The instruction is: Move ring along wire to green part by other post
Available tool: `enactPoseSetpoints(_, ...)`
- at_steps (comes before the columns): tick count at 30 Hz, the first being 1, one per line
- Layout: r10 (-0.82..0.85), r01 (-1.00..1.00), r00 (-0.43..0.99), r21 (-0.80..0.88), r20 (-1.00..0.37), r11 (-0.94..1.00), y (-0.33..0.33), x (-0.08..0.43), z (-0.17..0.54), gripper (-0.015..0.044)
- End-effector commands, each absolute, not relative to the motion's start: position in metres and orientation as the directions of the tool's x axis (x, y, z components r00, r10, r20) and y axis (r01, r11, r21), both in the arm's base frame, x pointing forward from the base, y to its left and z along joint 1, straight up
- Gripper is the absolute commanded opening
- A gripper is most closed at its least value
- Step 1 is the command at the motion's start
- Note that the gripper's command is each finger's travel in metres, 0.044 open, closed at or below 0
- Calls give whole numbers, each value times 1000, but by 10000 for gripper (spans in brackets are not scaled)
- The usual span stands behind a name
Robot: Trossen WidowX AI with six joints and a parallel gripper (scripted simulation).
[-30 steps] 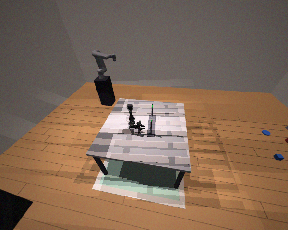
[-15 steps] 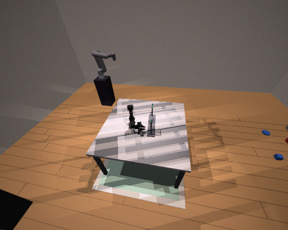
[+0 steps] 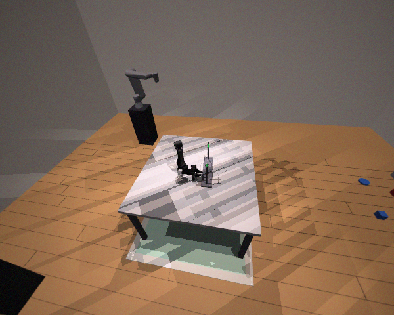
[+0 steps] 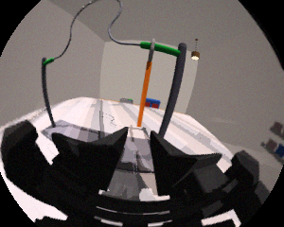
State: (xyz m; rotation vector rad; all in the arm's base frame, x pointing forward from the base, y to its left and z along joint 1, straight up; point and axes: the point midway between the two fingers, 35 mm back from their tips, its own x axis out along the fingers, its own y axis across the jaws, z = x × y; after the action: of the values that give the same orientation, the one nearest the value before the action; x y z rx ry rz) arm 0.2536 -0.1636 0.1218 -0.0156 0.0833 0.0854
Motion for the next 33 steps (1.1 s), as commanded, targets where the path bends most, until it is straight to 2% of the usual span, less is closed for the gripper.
enactPoseSetpoints(1,82,-84,993,-19,-80,996,-166,260,125,160)
enactPoseSetpoints(33,82,-84,994,-20,-76,996,-162,309,122,160)
